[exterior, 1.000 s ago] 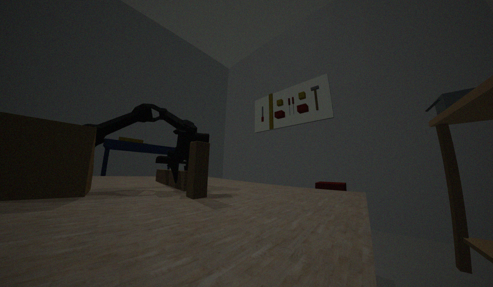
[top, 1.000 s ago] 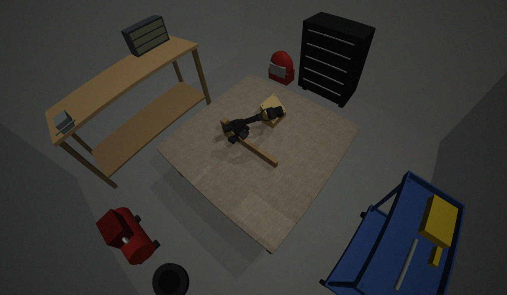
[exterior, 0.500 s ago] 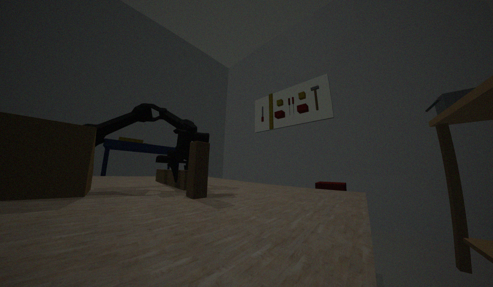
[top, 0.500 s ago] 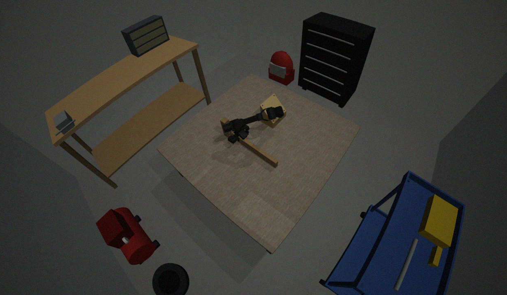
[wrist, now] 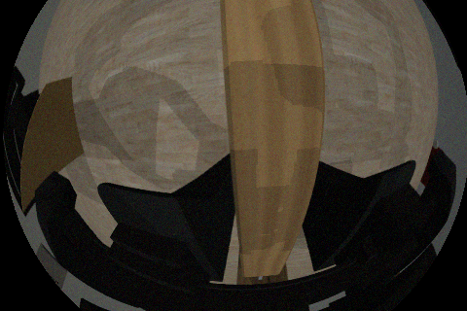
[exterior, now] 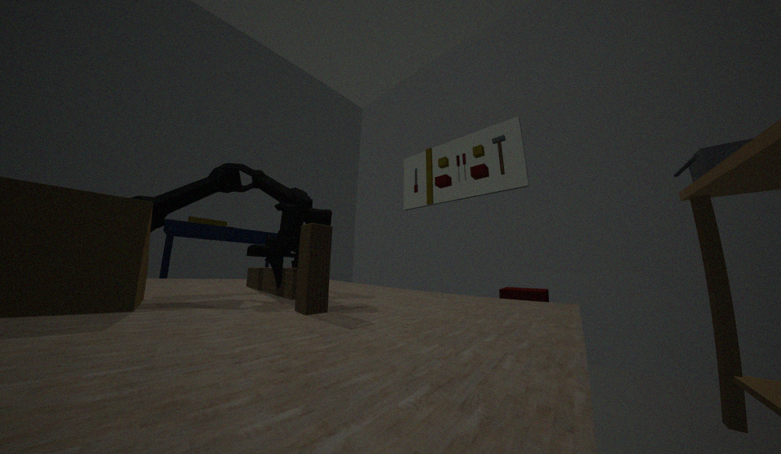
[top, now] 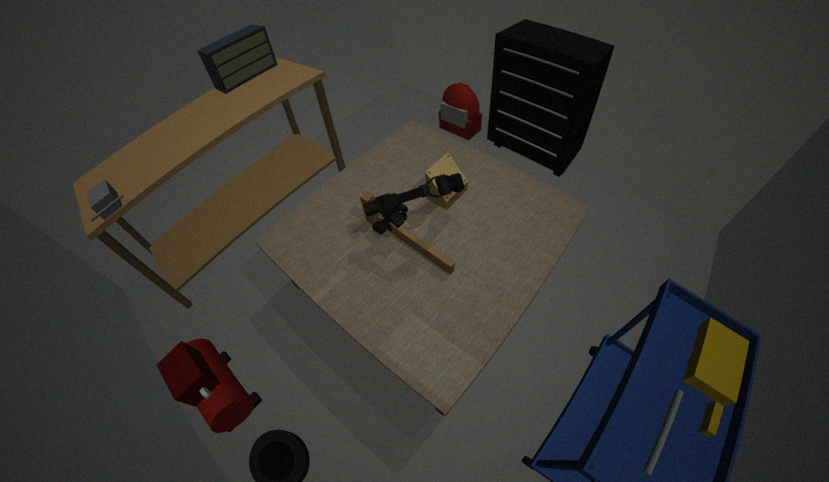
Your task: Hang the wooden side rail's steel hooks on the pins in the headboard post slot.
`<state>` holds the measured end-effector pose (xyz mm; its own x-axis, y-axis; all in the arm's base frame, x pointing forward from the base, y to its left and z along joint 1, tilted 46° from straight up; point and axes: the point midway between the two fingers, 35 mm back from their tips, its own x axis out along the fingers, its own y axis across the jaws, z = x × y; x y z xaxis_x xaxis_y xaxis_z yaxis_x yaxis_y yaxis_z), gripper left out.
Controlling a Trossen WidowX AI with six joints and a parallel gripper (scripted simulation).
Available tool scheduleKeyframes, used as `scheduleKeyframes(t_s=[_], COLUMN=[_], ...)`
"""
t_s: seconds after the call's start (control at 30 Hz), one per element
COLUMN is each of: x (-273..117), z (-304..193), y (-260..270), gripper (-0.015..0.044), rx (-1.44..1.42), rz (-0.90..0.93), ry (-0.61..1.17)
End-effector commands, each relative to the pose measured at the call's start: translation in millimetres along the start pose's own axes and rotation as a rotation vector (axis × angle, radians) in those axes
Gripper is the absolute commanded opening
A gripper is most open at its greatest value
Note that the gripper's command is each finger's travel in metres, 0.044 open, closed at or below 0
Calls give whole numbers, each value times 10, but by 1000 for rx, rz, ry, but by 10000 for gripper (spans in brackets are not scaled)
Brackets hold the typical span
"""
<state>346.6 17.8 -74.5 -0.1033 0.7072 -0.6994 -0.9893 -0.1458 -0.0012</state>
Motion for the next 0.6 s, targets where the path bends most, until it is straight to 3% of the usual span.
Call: scheduleKeyframes(t_s=[0.0,0.57], x=[-75,-103], z=[-13,-13], y=[-37,-37], gripper=[0,0], rx=[-16,-16], rz=[-16,-16], ry=[11,11])
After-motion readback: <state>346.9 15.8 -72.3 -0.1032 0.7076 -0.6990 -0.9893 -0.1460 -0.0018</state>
